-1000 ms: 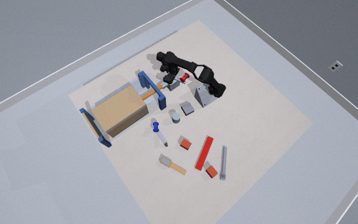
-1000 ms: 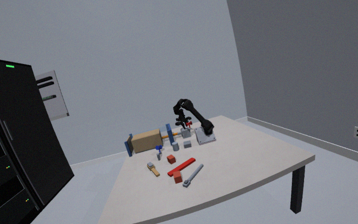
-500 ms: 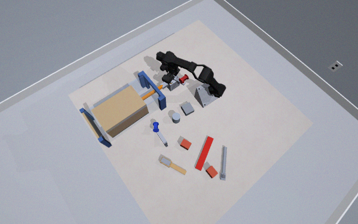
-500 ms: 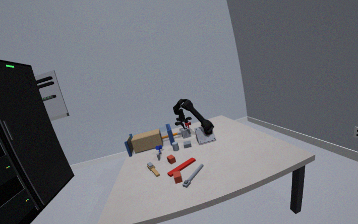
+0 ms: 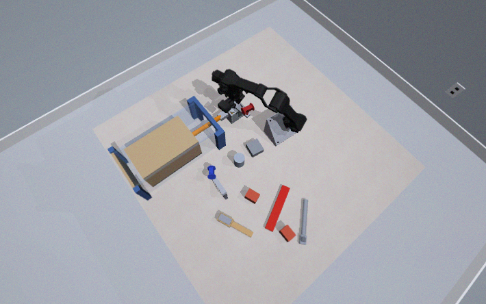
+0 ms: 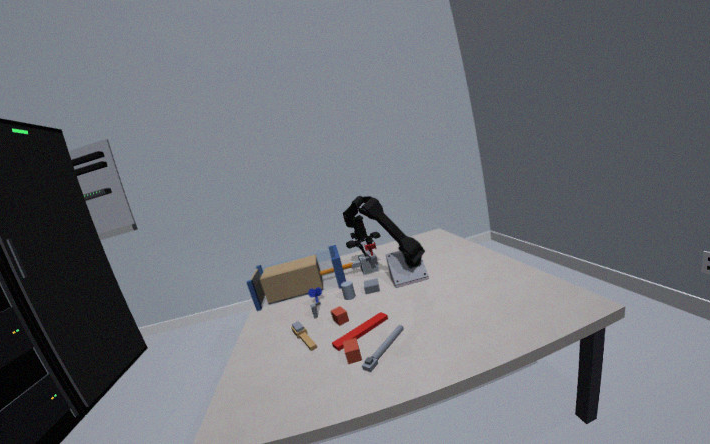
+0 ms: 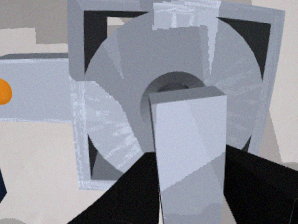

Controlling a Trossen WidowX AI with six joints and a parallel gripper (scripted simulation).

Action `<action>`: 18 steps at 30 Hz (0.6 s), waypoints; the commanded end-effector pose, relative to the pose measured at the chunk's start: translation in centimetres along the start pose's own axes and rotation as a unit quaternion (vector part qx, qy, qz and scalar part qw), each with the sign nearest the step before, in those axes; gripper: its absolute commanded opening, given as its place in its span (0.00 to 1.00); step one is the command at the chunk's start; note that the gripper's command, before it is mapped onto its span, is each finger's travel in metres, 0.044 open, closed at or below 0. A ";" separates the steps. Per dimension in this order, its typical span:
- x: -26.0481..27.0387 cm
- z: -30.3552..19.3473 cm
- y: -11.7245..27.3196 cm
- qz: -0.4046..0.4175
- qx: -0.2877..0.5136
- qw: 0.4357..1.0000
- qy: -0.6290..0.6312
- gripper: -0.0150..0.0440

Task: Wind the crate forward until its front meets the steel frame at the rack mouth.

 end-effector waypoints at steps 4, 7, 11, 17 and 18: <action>0.1 0.1 -0.1 0.003 0.006 0.999 -0.044 0.25; 0.1 0.1 -0.1 0.003 0.006 0.999 -0.049 0.25; 0.2 0.1 -0.1 0.004 0.008 0.998 -0.068 0.25; 0.2 0.1 -0.2 0.005 0.009 0.996 -0.087 0.25; 0.3 0.1 -0.2 0.005 0.009 0.996 -0.092 0.25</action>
Point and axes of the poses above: the point midway between the two fingers, 35 mm back from their tips, its own y axis back along the fingers, its own x axis across the jaws, z = x × y, the point moved 7 cm from there along y, back along the fingers, and after that the axes turned 14 degrees about -y, right-handed, at the moved point
